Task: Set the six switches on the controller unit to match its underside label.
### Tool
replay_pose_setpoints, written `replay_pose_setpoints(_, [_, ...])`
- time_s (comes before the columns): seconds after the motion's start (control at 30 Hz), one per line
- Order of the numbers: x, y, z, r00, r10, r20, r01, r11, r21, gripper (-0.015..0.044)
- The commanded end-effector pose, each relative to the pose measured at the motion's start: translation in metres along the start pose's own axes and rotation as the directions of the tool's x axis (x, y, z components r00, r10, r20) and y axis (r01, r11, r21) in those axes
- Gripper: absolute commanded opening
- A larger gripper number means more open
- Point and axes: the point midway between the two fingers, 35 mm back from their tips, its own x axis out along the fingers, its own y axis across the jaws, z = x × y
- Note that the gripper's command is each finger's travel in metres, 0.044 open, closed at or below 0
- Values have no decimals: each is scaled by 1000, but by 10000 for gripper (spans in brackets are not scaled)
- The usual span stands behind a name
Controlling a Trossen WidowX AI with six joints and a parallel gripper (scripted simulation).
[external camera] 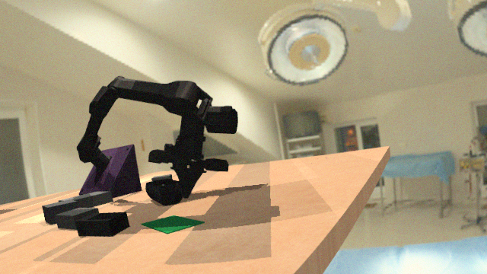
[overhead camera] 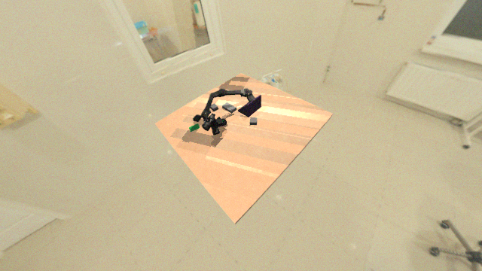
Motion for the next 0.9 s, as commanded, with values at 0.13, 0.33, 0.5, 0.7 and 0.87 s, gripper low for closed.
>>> replay_pose_setpoints(0.13, [3,13,2,1000,7,1,-7,1000,1,0])
replay_pose_setpoints(0.33, [5,18,5,1000,7,1,-7,1000,1,0])
replay_pose_setpoints(0.5, [6,22,7,1000,7,1,-7,1000,1,0])
replay_pose_setpoints(0.7, [7,26,9,1000,8,1,-8,1000,0,0])
replay_pose_setpoints(0.87, [8,29,12,1000,8,1,-8,1000,0,0])
